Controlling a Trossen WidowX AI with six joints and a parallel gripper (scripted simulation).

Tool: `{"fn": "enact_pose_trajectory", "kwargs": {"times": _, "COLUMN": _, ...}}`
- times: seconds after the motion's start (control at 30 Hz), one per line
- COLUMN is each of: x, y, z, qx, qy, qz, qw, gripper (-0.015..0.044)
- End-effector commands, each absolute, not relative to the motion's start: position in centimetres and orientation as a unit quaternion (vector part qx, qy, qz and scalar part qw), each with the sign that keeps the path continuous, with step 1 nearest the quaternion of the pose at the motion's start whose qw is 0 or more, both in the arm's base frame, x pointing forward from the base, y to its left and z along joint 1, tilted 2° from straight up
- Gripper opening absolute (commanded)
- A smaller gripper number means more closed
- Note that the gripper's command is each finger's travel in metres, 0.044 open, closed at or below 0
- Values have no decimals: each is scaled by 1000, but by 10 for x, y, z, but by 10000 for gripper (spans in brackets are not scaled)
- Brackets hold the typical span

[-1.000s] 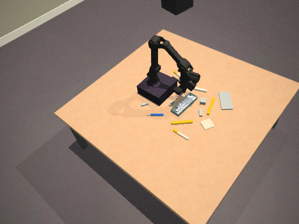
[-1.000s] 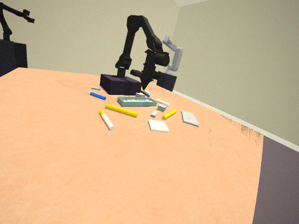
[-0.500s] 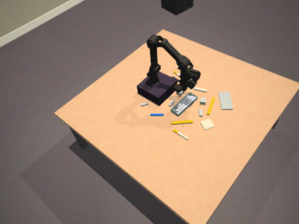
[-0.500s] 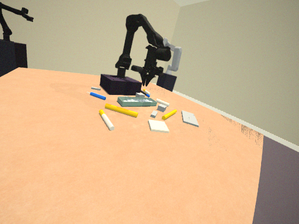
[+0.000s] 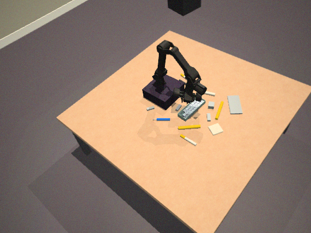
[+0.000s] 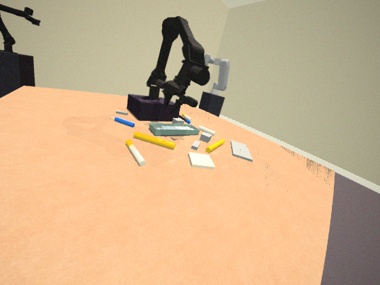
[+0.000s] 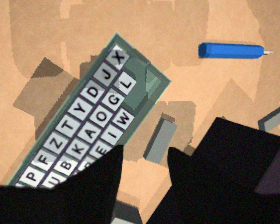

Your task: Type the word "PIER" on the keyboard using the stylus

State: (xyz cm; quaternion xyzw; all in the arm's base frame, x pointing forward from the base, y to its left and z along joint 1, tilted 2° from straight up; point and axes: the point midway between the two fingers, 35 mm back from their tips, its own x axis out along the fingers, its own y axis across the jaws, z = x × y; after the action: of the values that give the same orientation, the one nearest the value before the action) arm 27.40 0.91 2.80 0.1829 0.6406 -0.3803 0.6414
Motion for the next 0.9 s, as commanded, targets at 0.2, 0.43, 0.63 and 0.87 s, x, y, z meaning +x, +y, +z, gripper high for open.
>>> {"fn": "enact_pose_trajectory", "kwargs": {"times": 0.2, "x": 271, "y": -95, "z": 13, "qx": 362, "qy": 281, "qz": -775, "qw": 436, "gripper": 150}}
{"fn": "enact_pose_trajectory", "kwargs": {"times": 0.43, "x": 265, "y": -130, "z": 11, "qx": 382, "qy": 156, "qz": -829, "qw": 378, "gripper": 150}}
{"fn": "enact_pose_trajectory", "kwargs": {"times": 0.63, "x": 265, "y": -129, "z": 11, "qx": 382, "qy": 155, "qz": -829, "qw": 377, "gripper": 150}}
{"fn": "enact_pose_trajectory", "kwargs": {"times": 0.87, "x": 266, "y": -126, "z": 11, "qx": 382, "qy": 155, "qz": -829, "qw": 377, "gripper": 150}}
